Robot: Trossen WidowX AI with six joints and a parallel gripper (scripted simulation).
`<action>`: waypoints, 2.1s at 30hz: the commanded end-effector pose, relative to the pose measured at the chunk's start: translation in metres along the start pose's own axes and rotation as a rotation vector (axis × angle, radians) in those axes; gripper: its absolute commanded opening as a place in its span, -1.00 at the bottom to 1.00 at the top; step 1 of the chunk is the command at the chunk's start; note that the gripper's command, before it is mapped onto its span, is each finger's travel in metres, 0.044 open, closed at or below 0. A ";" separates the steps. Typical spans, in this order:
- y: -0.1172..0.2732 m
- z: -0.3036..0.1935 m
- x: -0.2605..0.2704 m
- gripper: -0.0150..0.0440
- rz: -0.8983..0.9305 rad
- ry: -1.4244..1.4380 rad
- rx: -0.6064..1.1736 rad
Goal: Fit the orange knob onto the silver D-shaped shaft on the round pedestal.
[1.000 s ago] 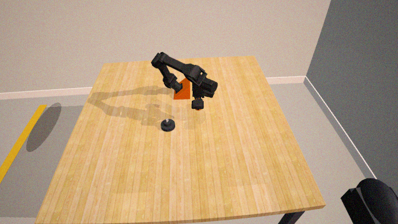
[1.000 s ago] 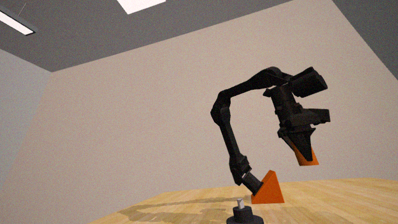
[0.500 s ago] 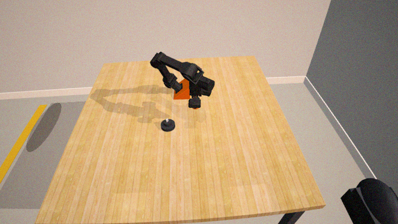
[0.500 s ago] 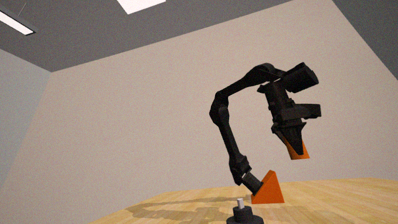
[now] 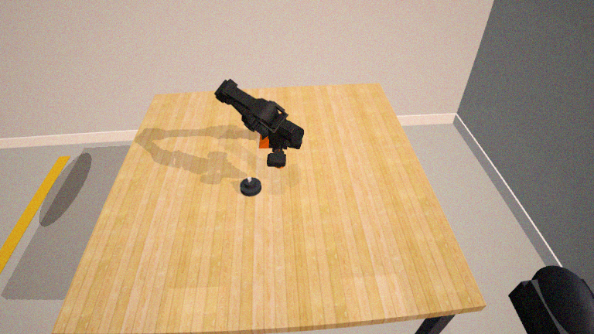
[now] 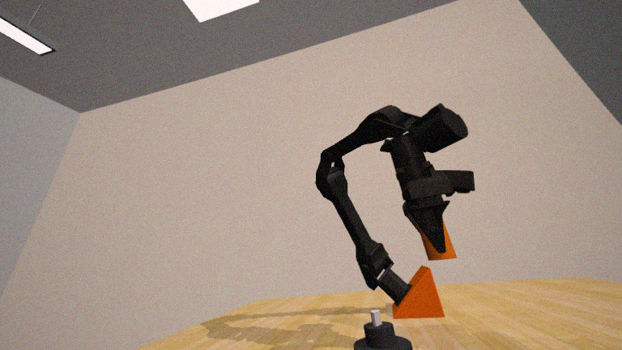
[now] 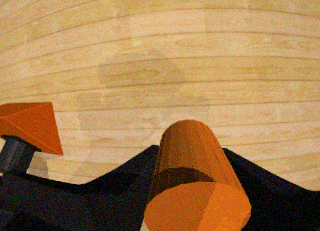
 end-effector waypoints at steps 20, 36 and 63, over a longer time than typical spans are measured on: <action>-0.018 -0.061 -0.025 -0.49 -0.005 -0.022 -0.006; -0.034 -0.107 -0.035 -0.49 -0.011 -0.006 0.017; -0.052 -0.113 -0.038 -0.49 -0.009 0.258 0.022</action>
Point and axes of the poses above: the point midway between the two fingers, 35 mm back from their tips, its own y axis back along the fingers, its own x axis across the jaws, z = x × y, the point moved 9 cm from there along y, back along the fingers, and after that the axes turned 13 degrees about -y, right-handed, at the moved point
